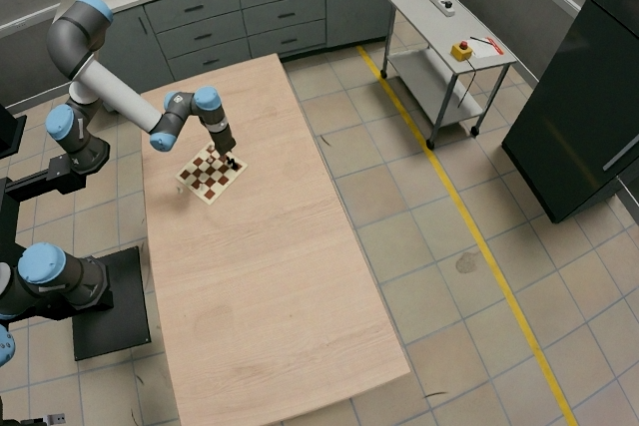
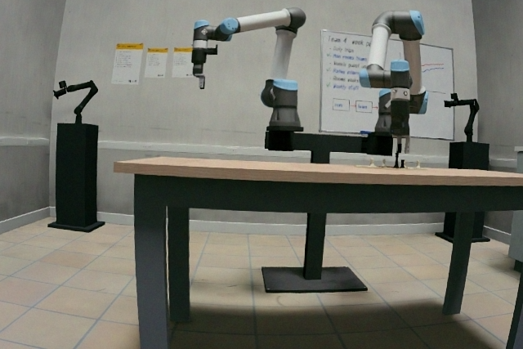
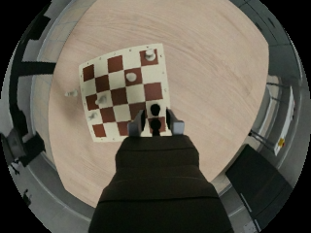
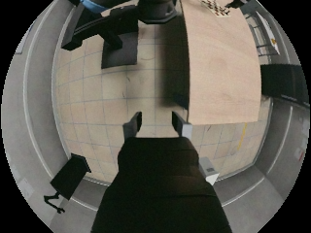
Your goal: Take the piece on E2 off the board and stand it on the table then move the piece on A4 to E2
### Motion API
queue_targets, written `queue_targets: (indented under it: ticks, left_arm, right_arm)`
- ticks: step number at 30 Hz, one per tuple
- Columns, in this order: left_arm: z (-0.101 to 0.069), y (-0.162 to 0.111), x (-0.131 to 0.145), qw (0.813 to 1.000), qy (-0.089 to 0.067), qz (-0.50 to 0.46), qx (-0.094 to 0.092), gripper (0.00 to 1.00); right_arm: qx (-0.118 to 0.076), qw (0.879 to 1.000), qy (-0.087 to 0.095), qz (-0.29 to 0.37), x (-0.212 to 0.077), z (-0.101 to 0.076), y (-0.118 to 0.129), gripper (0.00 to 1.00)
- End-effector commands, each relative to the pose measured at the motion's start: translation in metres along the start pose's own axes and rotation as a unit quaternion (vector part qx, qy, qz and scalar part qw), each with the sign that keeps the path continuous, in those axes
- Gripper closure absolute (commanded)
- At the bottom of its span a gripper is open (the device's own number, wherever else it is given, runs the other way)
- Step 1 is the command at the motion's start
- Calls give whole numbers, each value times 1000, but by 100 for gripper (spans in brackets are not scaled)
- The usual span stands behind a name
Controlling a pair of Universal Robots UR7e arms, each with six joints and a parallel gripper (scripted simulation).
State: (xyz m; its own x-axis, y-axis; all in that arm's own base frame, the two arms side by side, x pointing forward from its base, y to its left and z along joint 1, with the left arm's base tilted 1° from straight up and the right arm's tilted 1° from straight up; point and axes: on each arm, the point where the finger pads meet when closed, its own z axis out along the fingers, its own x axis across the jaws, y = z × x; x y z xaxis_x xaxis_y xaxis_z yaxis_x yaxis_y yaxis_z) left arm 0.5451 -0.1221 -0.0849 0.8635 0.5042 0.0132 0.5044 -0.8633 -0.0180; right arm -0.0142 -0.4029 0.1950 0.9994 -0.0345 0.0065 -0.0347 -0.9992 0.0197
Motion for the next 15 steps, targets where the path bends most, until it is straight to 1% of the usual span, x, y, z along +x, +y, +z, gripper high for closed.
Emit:
queue_targets:
  ticks: [1, 15]
  left_arm:
    - [7, 1, 0, 1000, 0, 0, -1, 27]
    - [15, 1, 0, 1000, 0, 0, -1, 27]
  right_arm:
    - [-1, 1000, 0, 0, 0, 0, 0, 0]
    - [-1, 1000, 0, 0, 0, 0, 0, 0]
